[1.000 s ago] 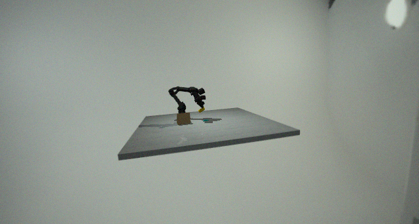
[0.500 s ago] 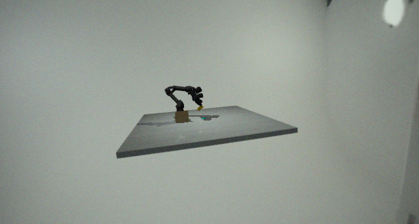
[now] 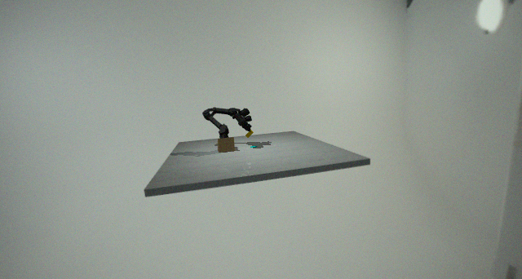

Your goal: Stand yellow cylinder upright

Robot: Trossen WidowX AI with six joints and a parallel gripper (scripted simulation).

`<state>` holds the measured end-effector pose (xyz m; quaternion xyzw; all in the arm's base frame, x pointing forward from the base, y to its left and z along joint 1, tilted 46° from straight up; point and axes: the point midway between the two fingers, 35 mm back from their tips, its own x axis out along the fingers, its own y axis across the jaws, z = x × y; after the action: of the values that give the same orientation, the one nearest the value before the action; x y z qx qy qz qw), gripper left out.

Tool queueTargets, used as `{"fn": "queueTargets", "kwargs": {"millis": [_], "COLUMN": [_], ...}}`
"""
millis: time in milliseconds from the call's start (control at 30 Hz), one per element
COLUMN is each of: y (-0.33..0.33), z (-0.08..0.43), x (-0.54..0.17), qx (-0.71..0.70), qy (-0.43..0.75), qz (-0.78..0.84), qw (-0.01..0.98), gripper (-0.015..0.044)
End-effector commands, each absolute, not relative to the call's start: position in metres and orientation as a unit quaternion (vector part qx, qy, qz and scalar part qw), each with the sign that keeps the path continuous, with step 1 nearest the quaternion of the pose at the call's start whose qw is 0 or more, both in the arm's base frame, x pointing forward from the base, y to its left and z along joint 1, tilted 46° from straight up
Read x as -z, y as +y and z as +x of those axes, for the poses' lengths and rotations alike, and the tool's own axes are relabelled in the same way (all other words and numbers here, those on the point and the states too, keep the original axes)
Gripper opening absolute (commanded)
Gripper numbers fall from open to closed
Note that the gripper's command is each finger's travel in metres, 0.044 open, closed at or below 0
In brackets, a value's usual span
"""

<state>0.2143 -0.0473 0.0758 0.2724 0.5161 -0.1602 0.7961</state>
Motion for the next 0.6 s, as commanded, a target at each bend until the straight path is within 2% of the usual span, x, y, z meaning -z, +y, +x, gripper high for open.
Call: {"fn": "queueTargets", "kwargs": {"millis": [0,567], "y": [-0.0477,-0.0481], "z": [0.2134,0.2133], "x": [-0.0753,-0.0763], "qx": [0.168,0.19], "qy": [0.503,0.454], "qz": [0.272,0.277], "qw": [0.803,0.826], "gripper": [0.0105,0.0105]}}
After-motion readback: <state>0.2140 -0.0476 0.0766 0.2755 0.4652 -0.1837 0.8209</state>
